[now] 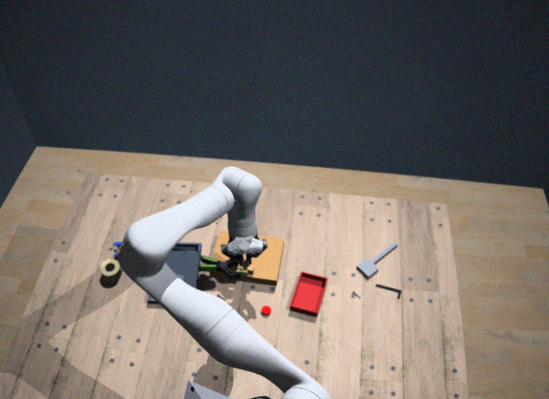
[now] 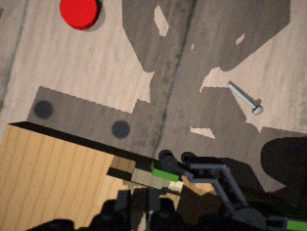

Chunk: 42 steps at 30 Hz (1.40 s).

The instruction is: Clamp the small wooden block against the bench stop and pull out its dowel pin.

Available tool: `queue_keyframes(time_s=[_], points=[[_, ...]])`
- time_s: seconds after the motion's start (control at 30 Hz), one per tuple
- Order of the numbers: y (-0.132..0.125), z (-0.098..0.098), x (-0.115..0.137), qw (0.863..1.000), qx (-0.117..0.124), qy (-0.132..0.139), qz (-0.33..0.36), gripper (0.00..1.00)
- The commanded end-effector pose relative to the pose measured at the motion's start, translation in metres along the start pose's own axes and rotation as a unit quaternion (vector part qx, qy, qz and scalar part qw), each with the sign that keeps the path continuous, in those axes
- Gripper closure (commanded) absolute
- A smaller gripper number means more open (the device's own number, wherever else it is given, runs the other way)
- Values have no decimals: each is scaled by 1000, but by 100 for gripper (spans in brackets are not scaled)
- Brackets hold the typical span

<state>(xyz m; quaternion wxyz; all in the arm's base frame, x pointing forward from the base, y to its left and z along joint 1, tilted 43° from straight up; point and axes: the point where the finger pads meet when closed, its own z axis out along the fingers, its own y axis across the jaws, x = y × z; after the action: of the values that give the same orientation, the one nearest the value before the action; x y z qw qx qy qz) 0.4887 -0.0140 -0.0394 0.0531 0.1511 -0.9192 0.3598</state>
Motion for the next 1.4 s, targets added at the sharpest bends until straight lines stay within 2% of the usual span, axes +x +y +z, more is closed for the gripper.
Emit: queue_keyframes(time_s=[0.0, 0.8, 1.37], points=[[0, -1, -1, 1000, 0, -2, -14, 90], [0, -2, -1, 994, 0, -2, -110, 90], [0, -2, -1, 983, 0, -2, -182, 90]])
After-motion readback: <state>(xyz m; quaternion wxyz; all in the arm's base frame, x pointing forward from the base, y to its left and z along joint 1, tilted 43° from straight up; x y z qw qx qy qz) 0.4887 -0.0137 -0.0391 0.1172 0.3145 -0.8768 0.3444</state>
